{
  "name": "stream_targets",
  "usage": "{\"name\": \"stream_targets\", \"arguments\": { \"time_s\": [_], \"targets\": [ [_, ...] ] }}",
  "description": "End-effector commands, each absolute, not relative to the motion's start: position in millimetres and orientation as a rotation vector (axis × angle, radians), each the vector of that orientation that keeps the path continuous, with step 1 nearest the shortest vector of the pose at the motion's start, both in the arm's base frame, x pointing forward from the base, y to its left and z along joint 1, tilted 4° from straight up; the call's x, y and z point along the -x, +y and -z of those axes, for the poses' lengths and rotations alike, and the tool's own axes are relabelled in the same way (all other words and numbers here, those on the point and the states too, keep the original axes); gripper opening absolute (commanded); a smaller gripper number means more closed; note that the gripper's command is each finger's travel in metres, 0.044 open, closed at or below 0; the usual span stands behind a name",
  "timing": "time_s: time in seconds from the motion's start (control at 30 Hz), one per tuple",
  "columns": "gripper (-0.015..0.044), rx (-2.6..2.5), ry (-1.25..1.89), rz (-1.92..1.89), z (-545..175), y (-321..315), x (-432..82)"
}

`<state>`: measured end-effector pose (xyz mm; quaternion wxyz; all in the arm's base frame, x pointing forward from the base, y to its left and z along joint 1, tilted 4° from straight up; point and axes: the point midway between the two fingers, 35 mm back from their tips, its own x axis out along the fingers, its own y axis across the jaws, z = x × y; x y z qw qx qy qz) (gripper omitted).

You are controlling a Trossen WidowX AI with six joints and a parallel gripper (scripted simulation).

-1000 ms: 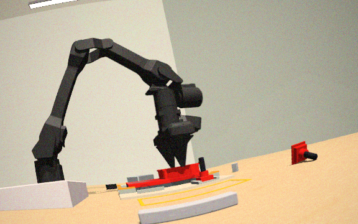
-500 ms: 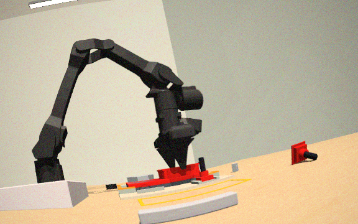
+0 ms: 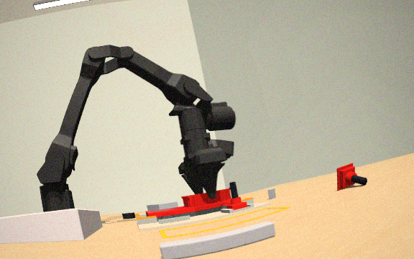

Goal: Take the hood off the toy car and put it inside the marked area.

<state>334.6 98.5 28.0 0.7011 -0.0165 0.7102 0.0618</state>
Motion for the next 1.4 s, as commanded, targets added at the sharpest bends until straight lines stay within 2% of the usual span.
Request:
{"name": "stream_targets", "arguments": {
  "time_s": [0.0, 0.03, 0.33, 0.67, 0.7, 1.37],
  "targets": [
    [0.0361, 0.036, 1.58, -0.138, -28.5, 98.5, -334.8],
    [0.0335, 0.036, 1.58, -0.138, -28.5, 98.5, -334.8],
    [0.0275, 0.036, 1.58, -0.138, -28.5, 98.5, -334.8],
    [0.0012, 0.036, 1.58, -0.138, -33.3, 98.3, -335.2],
    [0.0, 0.036, 1.58, -0.138, -33.9, 98.3, -335.2],
    [0.0, 0.036, 1.58, -0.138, -46.9, 97.5, -335.6]
  ]
}}
